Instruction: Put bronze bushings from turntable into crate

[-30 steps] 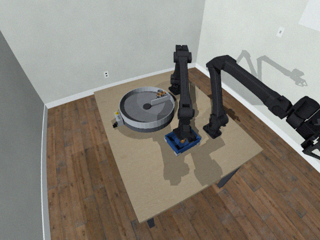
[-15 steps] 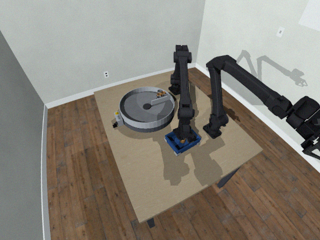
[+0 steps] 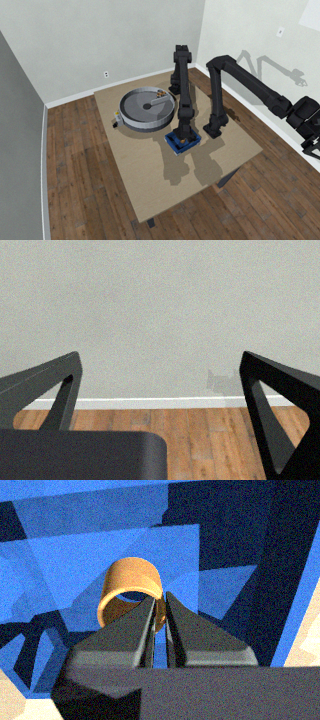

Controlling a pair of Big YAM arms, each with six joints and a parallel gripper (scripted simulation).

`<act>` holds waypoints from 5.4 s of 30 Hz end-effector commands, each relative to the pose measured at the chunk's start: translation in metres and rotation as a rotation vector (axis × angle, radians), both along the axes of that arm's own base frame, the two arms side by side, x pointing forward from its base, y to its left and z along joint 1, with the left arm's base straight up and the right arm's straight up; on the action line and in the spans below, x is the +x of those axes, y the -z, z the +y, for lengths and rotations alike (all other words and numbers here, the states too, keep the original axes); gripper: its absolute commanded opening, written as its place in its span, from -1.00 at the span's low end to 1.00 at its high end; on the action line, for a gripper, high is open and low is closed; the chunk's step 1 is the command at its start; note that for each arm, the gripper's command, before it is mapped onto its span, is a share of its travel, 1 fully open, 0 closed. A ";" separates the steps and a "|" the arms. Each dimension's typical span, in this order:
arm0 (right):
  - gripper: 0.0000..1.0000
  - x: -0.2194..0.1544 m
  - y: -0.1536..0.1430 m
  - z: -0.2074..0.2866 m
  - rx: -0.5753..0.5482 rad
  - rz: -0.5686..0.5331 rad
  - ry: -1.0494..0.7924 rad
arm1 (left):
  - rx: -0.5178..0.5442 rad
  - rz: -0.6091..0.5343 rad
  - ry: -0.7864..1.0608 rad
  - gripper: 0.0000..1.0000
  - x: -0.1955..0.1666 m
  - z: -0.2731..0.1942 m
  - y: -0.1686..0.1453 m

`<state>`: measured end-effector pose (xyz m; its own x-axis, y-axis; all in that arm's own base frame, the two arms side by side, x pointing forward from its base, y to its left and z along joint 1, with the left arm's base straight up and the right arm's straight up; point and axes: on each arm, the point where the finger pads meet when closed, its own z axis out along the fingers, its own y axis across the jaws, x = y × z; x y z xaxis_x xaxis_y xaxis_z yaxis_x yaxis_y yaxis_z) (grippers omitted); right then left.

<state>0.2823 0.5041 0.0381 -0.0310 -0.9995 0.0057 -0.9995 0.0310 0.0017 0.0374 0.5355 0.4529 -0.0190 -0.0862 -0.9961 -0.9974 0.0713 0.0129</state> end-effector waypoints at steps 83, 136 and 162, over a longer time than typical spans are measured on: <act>-0.69 -0.001 -0.112 0.010 0.031 -0.017 -0.003 | 0.086 -0.019 -0.008 1.00 -0.003 0.008 -0.048; -0.69 -0.001 -0.106 0.010 0.021 -0.012 -0.003 | 0.086 -0.019 -0.008 1.00 -0.003 0.008 -0.048; -0.71 -0.001 -0.116 0.001 0.038 -0.022 0.003 | 0.086 -0.019 -0.008 1.00 -0.003 0.008 -0.048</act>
